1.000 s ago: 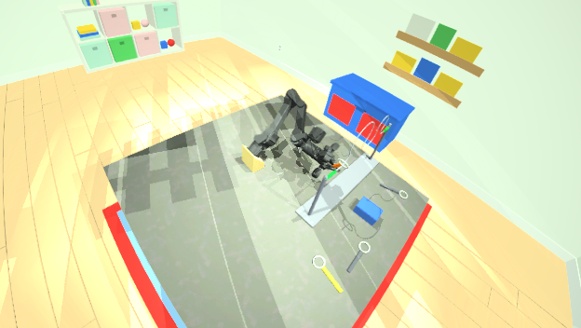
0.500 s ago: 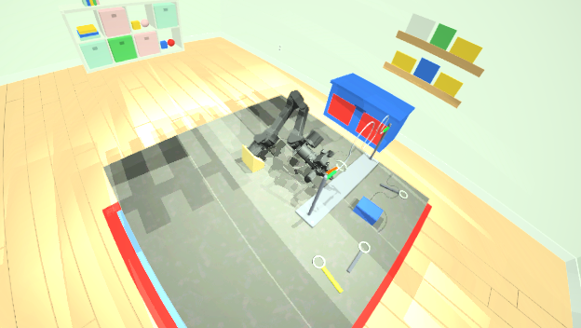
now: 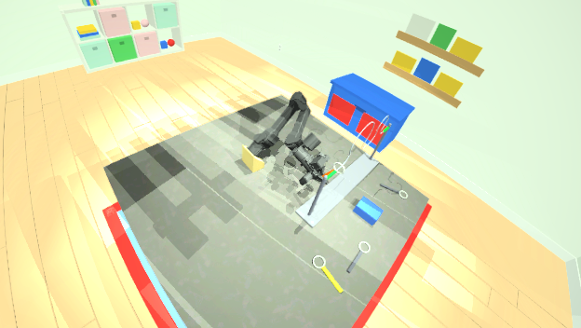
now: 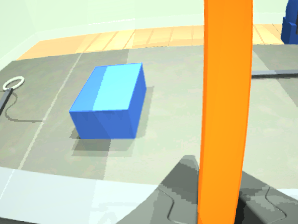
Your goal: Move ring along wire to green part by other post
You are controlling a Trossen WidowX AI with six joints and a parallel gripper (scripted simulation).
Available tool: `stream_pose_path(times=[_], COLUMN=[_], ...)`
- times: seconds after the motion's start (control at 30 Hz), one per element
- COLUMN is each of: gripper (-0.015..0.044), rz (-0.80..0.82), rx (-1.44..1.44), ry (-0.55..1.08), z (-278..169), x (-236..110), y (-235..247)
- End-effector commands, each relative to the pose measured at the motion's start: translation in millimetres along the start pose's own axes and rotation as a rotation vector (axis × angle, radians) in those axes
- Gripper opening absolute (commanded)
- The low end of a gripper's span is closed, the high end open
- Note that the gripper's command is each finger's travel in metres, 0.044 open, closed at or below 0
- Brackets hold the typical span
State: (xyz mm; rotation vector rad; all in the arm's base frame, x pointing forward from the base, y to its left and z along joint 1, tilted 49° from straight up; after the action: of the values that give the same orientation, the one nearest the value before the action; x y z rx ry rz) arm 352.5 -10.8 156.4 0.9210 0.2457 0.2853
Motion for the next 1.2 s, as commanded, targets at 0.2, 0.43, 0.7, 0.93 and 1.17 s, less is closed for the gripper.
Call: stream_pose_path(times=[0.2,0.43,0.7,0.93,1.17], gripper=[-0.0150,-0.0150,-0.0150,-0.0150,-0.0150], rz=[-0.013,-0.016,-0.016,-0.016,-0.017], rx=[-0.029,-0.034,-0.035,-0.035,-0.036], ry=[0.005,0.005,0.004,0.004,0.003], z=[0,1,1,2,2], x=[-2,-3,-4,-5,-6], y=[-14,-22,-30,-37,-44])
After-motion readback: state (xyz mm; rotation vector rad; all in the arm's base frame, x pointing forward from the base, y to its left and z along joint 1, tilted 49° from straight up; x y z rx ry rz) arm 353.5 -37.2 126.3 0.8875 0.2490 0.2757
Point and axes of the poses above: the point midway between the two fingers, 35 mm back from their tips, its own x axis out along the fingers, its own y axis across the jaws, z = x × y, the point moved 1 cm from there along -x, back along the fingers, and after that the axes turned 2 degrees about x, right-handed, at the moved point
